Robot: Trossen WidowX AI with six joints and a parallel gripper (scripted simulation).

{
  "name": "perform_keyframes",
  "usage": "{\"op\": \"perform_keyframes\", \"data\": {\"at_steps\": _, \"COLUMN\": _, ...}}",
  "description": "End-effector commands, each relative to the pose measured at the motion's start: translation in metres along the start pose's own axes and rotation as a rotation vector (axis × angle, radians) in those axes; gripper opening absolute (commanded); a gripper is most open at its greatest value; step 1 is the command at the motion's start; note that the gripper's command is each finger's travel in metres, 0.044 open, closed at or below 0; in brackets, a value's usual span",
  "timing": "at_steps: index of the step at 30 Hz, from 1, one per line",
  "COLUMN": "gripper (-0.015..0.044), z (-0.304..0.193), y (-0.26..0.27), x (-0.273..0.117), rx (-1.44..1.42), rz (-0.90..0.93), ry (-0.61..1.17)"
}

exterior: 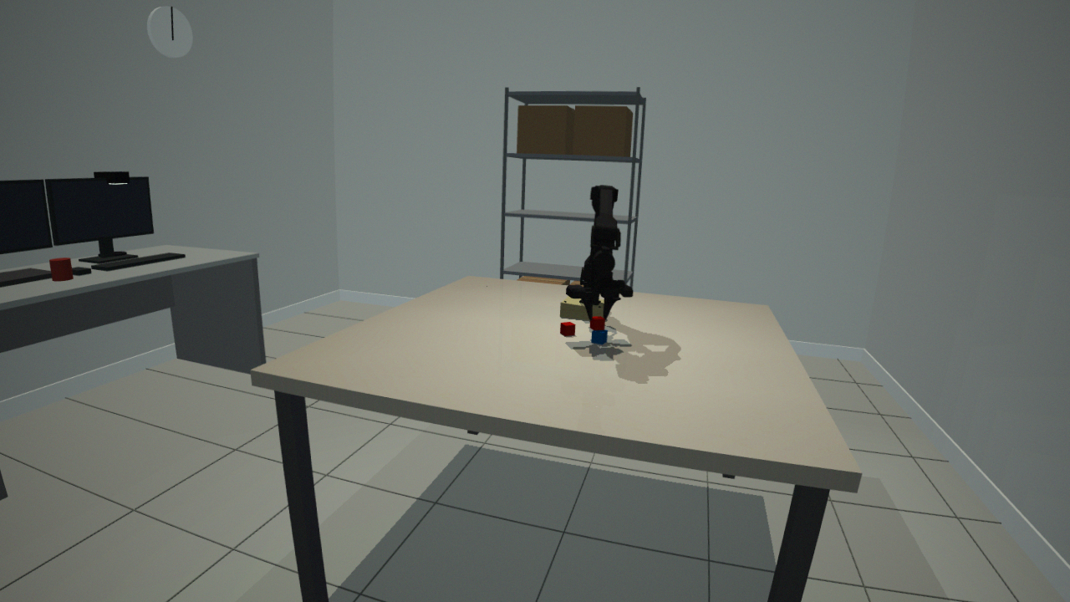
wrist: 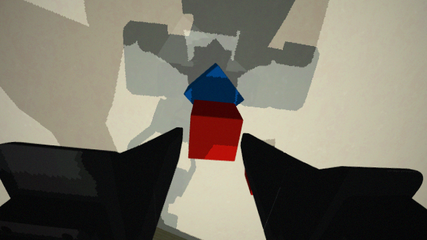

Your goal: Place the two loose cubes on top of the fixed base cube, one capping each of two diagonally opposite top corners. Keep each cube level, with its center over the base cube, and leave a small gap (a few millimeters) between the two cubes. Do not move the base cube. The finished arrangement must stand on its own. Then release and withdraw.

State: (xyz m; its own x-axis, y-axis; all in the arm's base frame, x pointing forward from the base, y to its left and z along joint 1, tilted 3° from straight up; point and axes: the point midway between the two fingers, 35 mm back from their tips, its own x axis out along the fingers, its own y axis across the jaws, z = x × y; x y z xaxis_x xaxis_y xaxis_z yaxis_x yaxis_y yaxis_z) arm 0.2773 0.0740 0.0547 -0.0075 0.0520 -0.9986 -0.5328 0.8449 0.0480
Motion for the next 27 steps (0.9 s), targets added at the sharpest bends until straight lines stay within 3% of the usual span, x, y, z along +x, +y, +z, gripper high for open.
{"op": "perform_keyframes", "data": {"at_steps": 1, "gripper": 0.0205, "z": 0.002, "y": -0.001, "x": -0.008, "rx": -0.002, "rz": -0.004, "ry": -0.012}}
{"op": "perform_keyframes", "data": {"at_steps": 18, "gripper": 0.0205, "z": 0.002, "y": -0.001, "x": -0.026, "rx": -0.002, "rz": -0.004, "ry": -0.012}}
{"op": "perform_keyframes", "data": {"at_steps": 19, "gripper": 0.0231, "z": 0.001, "y": -0.001, "x": -0.023, "rx": 0.015, "rz": -0.002, "ry": -0.005}}
{"op": "perform_keyframes", "data": {"at_steps": 21, "gripper": 0.0265, "z": -0.003, "y": -0.007, "x": -0.026, "rx": 0.111, "rz": -0.002, "ry": -0.005}}
{"op": "perform_keyframes", "data": {"at_steps": 27, "gripper": 0.0265, "z": -0.023, "y": -0.031, "x": -0.040, "rx": 0.549, "rz": -0.004, "ry": -0.006}}
